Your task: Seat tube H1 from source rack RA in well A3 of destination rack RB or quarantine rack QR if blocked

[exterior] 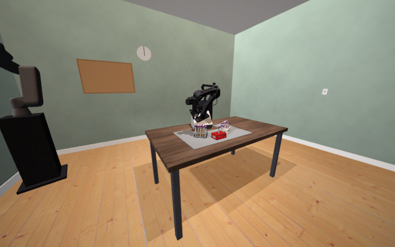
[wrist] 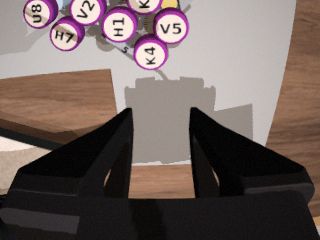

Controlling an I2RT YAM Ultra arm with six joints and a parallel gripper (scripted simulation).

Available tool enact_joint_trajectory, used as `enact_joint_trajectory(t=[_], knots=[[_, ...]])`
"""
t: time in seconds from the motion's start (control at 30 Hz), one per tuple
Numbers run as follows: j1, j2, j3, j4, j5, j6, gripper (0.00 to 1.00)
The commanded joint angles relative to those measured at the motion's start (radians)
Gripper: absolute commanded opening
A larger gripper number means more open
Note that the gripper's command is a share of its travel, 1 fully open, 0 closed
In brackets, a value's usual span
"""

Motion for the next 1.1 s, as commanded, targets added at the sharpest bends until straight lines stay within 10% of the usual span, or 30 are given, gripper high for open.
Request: enact_joint_trajectory(t=[0.0, 1.07], knots=[[-0.015, -0.032, 0.037, -0.034, -0.04, -0.057, 0.3], [0.082, -0.031, -0.098, 0.129, -0.002, 0.042, 0.3]])
